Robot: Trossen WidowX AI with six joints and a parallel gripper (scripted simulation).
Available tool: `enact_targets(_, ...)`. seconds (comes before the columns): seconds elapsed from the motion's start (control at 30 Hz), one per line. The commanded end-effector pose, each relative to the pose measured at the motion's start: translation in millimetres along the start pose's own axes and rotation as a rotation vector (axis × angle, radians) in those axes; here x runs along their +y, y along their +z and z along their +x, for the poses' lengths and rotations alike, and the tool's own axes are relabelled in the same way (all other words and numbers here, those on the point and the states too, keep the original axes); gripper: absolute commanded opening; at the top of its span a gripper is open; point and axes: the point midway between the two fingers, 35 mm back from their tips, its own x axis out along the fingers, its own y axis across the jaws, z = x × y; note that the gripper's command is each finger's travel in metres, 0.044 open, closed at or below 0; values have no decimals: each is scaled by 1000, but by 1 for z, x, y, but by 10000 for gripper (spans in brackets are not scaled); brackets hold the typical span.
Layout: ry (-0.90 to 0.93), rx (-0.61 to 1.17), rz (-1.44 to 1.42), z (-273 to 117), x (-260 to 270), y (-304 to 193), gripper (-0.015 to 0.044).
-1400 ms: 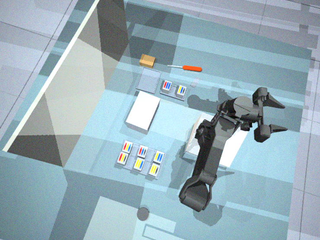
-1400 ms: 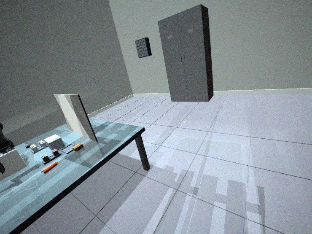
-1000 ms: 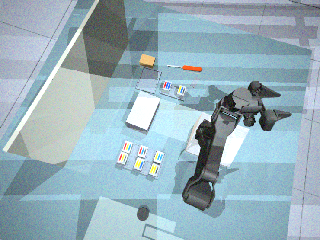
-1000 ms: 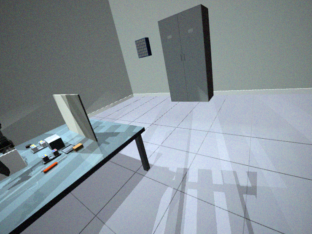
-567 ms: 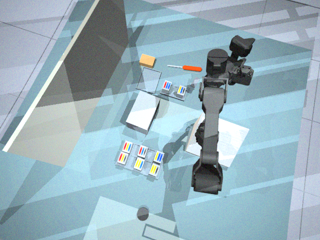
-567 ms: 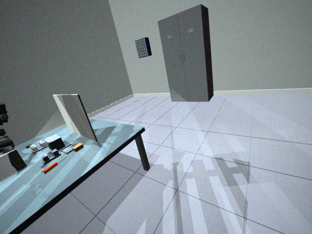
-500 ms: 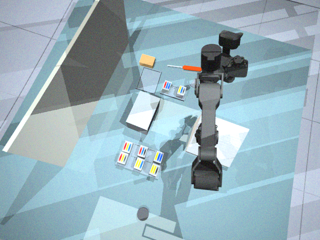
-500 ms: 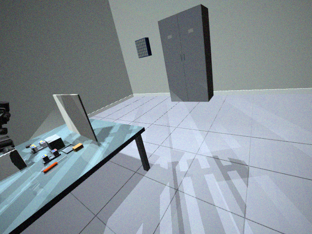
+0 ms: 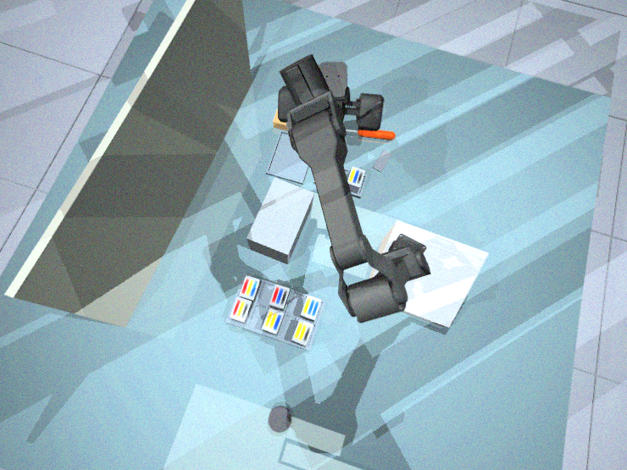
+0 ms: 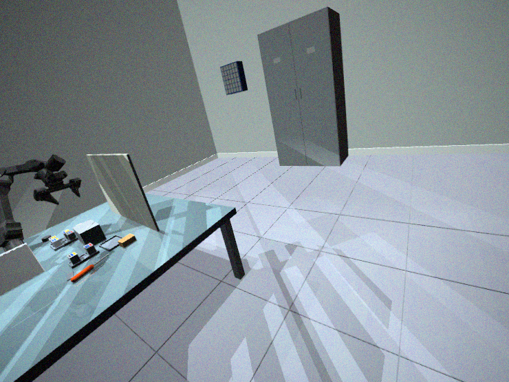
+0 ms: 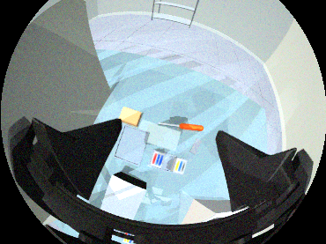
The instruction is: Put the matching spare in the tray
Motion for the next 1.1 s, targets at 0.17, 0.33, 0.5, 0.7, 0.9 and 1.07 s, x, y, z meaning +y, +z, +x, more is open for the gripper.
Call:
enact_targets(0.17, 321, 420, -849, -15, 120, -99, 440)
enact_targets(0.33, 567, 582, -1190, -35, 163, -153, 440)
enact_targets(0.5, 595, 596, -1221, -38, 167, -159, 440)
enact_targets(0.7, 595, 596, -1221, -38, 167, -159, 440)
enact_targets(0.9, 595, 596, -1221, -38, 167, -159, 440)
enact_targets(1.07, 595, 596, -1221, -38, 167, -159, 440)
